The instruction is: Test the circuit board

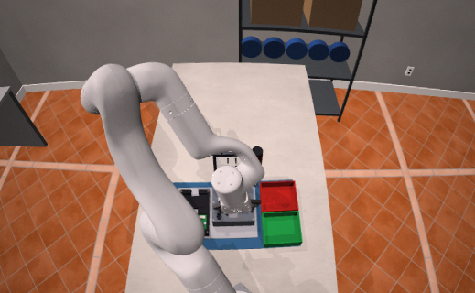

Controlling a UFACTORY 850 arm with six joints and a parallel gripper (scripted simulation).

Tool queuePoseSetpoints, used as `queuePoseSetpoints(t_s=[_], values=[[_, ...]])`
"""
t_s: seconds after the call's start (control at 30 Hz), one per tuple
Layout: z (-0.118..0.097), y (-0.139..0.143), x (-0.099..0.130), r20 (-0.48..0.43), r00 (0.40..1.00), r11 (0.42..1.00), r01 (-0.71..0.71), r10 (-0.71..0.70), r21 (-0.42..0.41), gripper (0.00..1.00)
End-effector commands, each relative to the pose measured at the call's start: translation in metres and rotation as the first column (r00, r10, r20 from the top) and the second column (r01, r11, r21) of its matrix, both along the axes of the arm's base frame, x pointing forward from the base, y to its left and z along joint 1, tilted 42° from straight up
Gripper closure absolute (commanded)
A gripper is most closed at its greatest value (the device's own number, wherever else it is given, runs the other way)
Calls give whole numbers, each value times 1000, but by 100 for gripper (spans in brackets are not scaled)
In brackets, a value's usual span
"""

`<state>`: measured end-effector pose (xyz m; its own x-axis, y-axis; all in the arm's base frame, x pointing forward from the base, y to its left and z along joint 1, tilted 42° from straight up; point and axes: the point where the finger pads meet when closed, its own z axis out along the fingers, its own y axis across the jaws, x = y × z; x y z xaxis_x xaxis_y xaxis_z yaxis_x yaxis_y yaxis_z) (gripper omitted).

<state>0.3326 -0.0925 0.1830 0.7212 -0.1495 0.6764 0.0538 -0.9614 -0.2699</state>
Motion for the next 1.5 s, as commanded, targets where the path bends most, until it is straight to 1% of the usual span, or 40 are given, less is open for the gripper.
queuePoseSetpoints(t_s=[0.0,0.2,0.4,0.47,0.5,0.57,0.63,0.77,0.93,1.03,1.1,1.17,1.23,1.27,1.33,1.47], values=[[35,16,9,62,988,988,-138,142,-68,0],[74,41,11,119,935,932,-309,334,-189,0],[107,66,6,136,847,832,-453,514,-322,0],[107,66,6,136,847,832,-453,514,-322,0],[121,77,0,129,795,768,-510,593,-387,0],[127,82,-3,122,768,735,-534,628,-417,0],[136,89,-7,109,728,683,-566,676,-461,0],[151,101,-19,66,644,568,-616,762,-545,0],[167,113,-36,-9,539,410,-652,843,-638,0],[167,113,-36,-9,539,410,-652,843,-638,0],[178,120,-50,-85,459,276,-661,884,-698,0],[181,121,-55,-114,433,229,-660,894,-715,0],[186,123,-63,-161,395,154,-655,904,-739,0],[188,123,-66,-179,382,127,-652,907,-747,0],[190,123,-70,-199,368,97,-649,908,-755,0],[190,123,-70,-204,365,90,-648,908,-757,0]])
